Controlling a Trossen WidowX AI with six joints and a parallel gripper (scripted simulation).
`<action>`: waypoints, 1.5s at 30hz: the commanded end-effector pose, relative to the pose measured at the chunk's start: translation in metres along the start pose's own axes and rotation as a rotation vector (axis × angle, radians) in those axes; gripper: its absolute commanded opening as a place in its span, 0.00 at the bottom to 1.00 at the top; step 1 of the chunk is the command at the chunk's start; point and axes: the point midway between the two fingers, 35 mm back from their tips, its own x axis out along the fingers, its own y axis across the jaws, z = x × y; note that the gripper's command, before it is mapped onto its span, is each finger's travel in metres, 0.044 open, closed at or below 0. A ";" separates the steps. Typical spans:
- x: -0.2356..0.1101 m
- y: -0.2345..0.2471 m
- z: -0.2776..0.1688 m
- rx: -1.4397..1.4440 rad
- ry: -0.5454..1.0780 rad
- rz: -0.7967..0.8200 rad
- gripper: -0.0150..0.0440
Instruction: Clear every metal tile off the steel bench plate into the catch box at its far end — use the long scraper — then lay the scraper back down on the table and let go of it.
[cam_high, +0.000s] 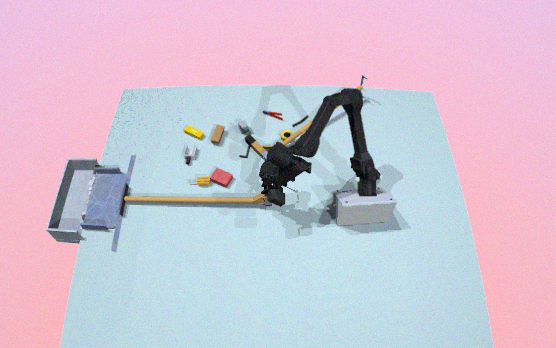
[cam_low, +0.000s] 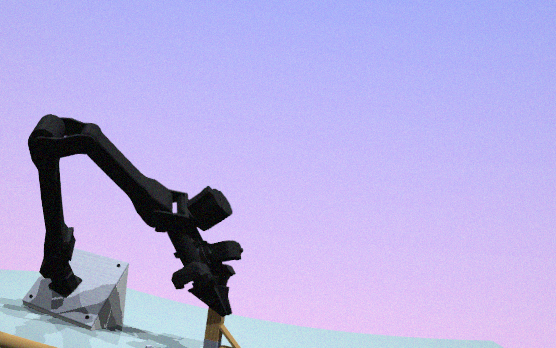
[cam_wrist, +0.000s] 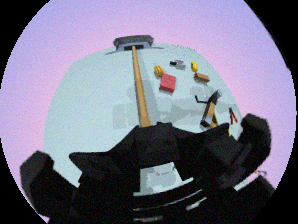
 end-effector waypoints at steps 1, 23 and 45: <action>-0.007 0.000 -0.004 0.009 -0.014 0.000 0.25; -0.020 -0.003 -0.031 0.007 -0.016 -0.001 0.25; -0.018 -0.003 -0.032 0.000 -0.008 0.000 0.25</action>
